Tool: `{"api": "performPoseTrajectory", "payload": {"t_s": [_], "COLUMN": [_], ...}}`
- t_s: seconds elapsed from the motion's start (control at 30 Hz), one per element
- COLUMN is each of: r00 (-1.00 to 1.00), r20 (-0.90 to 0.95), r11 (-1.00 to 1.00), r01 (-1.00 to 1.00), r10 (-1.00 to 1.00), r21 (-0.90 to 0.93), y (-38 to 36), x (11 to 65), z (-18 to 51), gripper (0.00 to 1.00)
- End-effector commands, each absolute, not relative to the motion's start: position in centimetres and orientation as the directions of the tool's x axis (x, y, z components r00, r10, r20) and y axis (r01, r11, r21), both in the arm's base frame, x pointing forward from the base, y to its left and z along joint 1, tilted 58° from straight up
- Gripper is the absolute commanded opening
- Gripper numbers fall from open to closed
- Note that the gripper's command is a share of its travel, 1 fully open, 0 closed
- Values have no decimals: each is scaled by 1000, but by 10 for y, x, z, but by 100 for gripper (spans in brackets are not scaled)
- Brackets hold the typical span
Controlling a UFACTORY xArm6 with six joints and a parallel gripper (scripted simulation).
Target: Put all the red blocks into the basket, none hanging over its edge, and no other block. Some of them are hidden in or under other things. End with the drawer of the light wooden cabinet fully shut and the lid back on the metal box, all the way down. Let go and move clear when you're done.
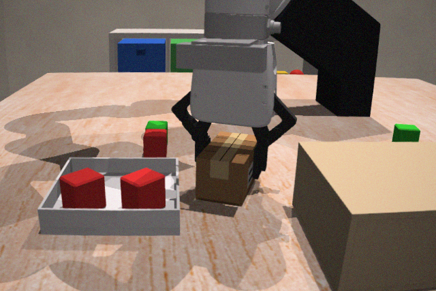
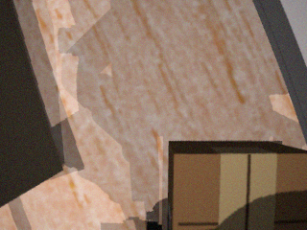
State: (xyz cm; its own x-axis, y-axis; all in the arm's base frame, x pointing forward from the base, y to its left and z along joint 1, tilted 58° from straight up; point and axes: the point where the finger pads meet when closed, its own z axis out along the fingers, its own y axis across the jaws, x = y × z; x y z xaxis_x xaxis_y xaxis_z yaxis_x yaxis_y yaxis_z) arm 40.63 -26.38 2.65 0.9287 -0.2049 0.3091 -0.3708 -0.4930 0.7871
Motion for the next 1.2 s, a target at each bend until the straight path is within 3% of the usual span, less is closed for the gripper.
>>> {"api": "performPoseTrajectory", "payload": {"t_s": [0.0,1.17], "r00": [929,929], "r20": [311,311], "r11": [-494,-494], "r01": [-371,-371], "r10": [-203,-203], "r21": [786,786], "y": [-263,-252], "x": [407,407], "z": [27,34], "gripper": [73,73]}}
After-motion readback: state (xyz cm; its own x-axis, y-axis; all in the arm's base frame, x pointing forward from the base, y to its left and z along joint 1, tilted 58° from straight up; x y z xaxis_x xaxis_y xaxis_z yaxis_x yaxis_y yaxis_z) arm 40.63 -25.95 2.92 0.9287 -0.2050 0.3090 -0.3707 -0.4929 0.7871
